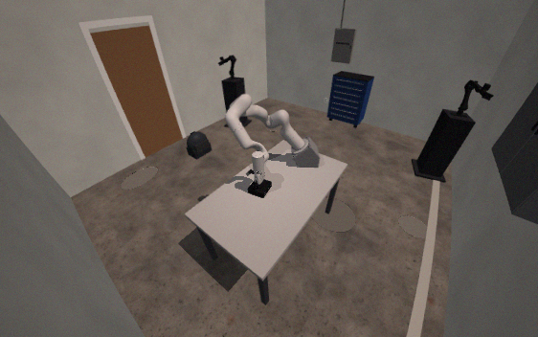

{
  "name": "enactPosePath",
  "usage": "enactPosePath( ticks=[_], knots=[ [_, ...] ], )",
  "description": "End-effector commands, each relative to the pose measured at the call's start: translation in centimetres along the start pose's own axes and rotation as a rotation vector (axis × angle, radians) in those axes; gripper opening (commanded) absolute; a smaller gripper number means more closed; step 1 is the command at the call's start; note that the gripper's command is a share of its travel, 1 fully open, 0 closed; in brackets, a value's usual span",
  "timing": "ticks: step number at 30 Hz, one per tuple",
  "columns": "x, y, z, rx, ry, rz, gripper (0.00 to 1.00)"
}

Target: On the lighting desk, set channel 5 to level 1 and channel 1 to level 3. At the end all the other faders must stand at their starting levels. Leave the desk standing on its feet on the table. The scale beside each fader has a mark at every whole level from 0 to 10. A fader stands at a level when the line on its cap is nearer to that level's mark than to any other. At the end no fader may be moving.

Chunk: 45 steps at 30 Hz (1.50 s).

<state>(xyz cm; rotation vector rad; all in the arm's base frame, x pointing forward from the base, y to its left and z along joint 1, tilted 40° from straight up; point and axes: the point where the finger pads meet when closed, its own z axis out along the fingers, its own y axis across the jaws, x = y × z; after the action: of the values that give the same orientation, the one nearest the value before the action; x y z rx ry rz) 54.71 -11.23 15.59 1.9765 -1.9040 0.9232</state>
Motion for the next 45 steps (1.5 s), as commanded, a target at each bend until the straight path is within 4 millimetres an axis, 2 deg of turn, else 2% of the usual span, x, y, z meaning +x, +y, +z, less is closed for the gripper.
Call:
enactPosePath(
  ticks=[1,45],
  knots=[
    [0.1,-0.1,0.0,0.001,0.000,0.000,0.00],
    [2.3,-0.1,0.0,0.001,0.000,0.000,0.00]
  ],
)
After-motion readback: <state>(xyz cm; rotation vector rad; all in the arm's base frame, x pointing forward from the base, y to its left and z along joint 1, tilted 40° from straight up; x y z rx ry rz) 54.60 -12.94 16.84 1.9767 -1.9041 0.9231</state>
